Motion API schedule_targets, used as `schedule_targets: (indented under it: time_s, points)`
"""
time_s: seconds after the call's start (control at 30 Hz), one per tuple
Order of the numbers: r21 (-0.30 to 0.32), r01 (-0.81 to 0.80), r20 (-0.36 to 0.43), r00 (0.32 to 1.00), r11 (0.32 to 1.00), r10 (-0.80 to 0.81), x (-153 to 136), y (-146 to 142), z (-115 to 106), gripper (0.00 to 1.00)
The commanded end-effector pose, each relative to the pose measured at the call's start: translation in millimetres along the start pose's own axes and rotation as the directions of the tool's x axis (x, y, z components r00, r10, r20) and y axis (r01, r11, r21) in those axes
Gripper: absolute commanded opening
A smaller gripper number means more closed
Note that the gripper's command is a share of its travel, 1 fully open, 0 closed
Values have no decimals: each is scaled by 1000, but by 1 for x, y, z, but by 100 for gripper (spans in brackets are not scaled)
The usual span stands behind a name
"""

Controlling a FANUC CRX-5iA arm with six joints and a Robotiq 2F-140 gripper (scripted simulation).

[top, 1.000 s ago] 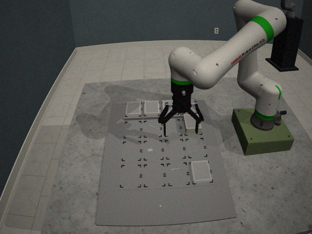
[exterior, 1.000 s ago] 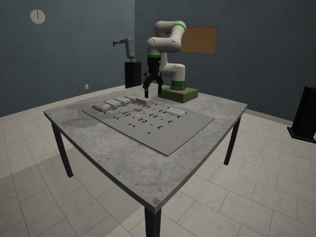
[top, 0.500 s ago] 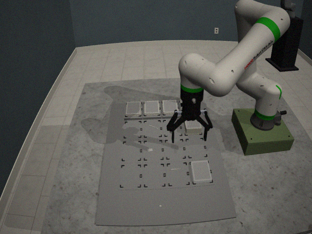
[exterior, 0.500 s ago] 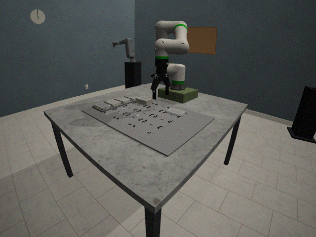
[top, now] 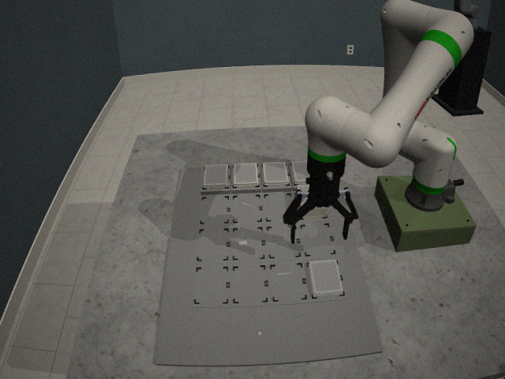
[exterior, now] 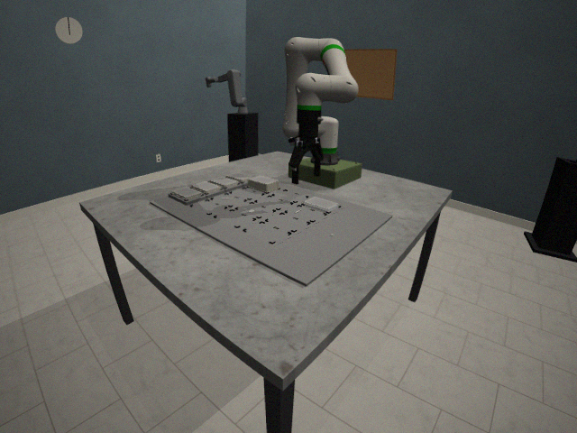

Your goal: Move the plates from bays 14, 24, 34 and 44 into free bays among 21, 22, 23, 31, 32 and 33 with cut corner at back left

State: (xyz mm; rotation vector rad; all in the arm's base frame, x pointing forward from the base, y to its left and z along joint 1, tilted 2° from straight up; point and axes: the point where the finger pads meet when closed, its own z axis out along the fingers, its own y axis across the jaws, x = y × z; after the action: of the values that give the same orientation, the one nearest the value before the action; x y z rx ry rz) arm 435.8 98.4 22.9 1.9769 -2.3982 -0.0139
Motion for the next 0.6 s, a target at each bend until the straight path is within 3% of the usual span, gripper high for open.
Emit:
schedule_targets:
  time_s: [0.0,0.27,0.57]
  points:
    - [3,0,0,1000,1000,0,-10,7,1,100]
    - [3,0,0,1000,1000,0,-32,24,5,100]
    - [3,0,0,1000,1000,0,-33,25,6,100]
